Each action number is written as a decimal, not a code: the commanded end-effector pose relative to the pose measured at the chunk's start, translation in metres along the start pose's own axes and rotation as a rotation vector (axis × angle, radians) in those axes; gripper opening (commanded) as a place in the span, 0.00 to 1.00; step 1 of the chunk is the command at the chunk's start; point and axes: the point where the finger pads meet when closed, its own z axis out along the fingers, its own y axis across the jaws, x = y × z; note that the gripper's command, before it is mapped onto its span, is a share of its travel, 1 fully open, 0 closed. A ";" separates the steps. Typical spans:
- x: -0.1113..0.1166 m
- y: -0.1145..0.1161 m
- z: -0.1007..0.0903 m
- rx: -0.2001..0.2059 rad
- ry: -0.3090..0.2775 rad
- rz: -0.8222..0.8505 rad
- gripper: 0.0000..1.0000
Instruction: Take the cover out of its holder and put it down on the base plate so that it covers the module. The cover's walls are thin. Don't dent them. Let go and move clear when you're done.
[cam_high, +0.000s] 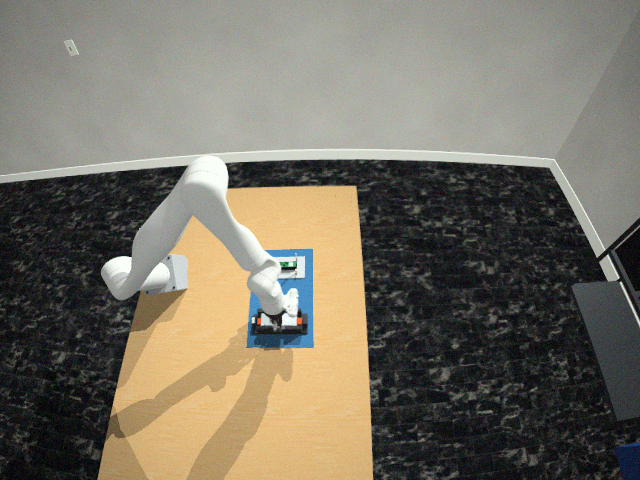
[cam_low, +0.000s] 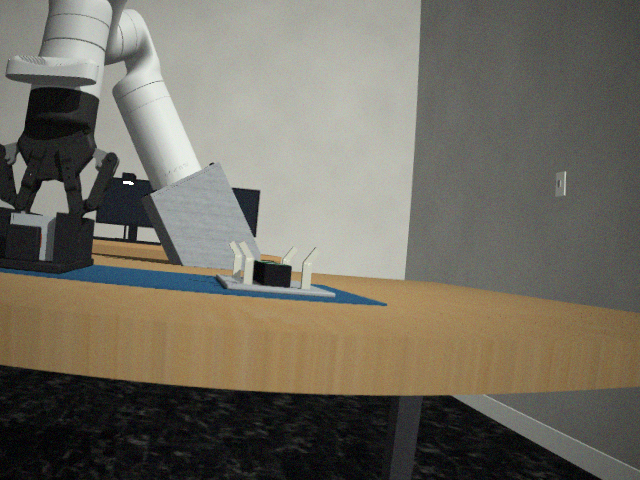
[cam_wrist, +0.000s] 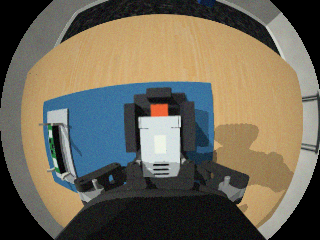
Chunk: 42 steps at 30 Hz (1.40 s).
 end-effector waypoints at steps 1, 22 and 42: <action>0.001 0.000 0.000 0.000 0.001 0.000 0.00; 0.000 0.000 -0.031 0.000 0.001 0.000 0.00; -0.004 0.000 -0.057 -0.002 -0.010 -0.001 0.00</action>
